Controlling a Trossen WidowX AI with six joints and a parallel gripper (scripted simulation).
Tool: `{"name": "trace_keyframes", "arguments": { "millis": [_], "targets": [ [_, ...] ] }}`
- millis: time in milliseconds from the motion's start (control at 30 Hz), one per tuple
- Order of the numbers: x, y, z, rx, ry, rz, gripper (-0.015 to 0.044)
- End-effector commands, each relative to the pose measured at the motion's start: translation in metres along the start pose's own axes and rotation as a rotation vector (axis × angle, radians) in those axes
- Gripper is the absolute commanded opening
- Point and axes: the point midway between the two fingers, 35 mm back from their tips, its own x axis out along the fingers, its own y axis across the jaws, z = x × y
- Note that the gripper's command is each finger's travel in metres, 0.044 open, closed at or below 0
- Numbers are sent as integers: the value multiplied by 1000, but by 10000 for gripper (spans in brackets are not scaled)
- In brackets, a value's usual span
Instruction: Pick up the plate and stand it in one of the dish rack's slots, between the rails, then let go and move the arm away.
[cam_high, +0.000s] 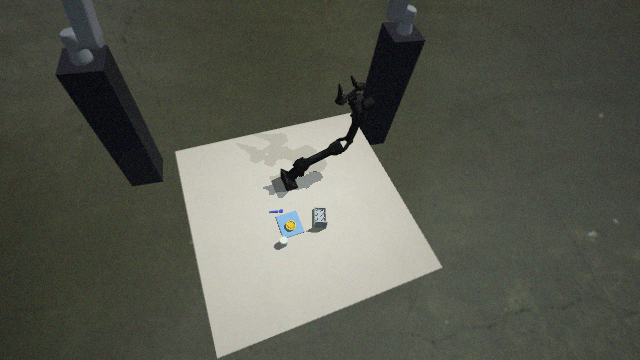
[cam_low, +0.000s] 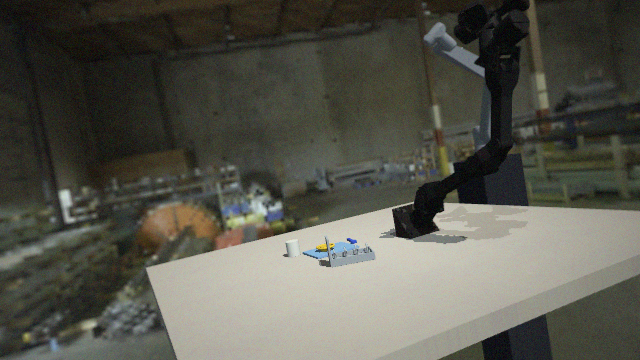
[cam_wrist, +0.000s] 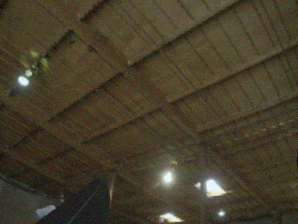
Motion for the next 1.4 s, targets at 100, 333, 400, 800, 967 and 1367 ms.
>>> {"name": "trace_keyframes", "arguments": {
  "millis": [100,333,400,800,967,1367],
  "targets": [
    [29,69,21,5,-47,188,400],
    [45,148,45,-26,-112,415,400],
    [46,170,51,-34,-129,481,400],
    [29,302,84,-74,-214,878,400],
    [10,353,94,-90,-237,1045,400],
    [-57,458,105,-135,-244,1446,400]
  ]
}}
